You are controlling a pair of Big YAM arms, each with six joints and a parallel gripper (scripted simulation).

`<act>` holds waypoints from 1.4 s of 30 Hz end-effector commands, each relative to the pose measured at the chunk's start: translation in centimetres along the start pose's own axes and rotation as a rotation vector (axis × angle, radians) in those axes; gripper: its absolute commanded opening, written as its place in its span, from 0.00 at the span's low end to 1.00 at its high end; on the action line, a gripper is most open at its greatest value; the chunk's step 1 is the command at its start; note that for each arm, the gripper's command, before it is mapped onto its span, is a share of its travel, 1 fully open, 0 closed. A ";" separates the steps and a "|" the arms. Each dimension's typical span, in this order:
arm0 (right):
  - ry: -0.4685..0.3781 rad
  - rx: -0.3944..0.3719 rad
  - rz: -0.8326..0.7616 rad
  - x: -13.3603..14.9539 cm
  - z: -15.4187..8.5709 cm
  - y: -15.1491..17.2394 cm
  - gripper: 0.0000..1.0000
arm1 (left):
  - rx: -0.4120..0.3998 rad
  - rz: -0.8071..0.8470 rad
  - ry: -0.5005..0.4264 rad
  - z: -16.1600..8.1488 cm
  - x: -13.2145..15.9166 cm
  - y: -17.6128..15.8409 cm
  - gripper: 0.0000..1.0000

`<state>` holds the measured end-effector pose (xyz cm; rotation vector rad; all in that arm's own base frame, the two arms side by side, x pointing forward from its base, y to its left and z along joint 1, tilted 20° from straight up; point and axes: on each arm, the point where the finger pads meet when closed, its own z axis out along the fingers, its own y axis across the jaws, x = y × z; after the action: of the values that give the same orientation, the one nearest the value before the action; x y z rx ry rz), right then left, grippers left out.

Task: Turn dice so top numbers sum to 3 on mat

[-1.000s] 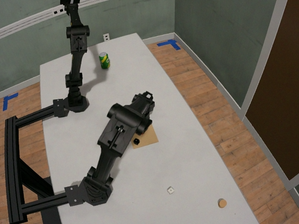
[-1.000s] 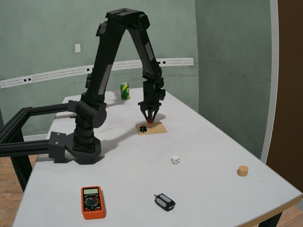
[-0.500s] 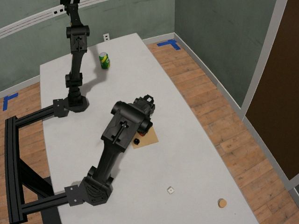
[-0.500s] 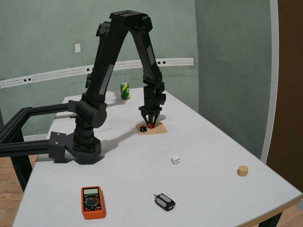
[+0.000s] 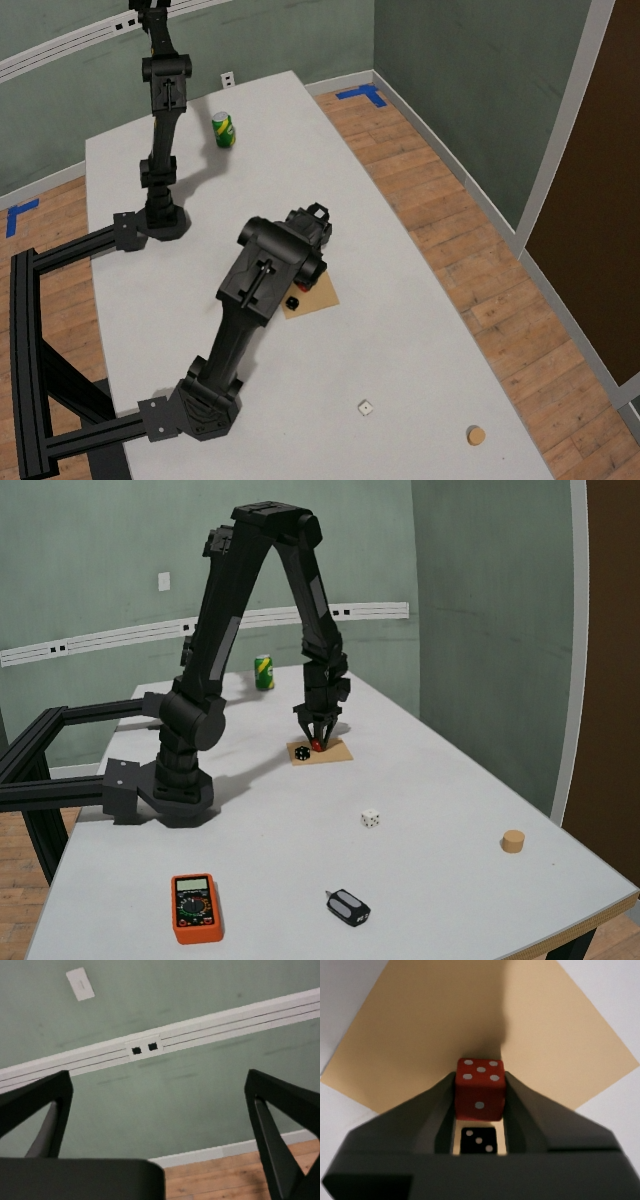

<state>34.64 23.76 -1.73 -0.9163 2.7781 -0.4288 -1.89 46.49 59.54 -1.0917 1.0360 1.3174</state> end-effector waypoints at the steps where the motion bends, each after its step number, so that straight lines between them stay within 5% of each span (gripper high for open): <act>1: -0.018 -0.005 0.011 -0.6 0.1 -0.4 0.20 | -0.016 0.017 -0.004 -0.5 -0.5 0.6 1.00; 42: -0.045 -0.010 0.001 -2.3 -0.5 1.1 0.20 | -0.016 0.017 -0.004 -0.5 -0.5 0.6 1.00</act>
<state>34.60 23.76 -1.82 -0.9181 2.7794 -0.4303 -1.89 46.49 59.54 -1.0917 1.0360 1.3174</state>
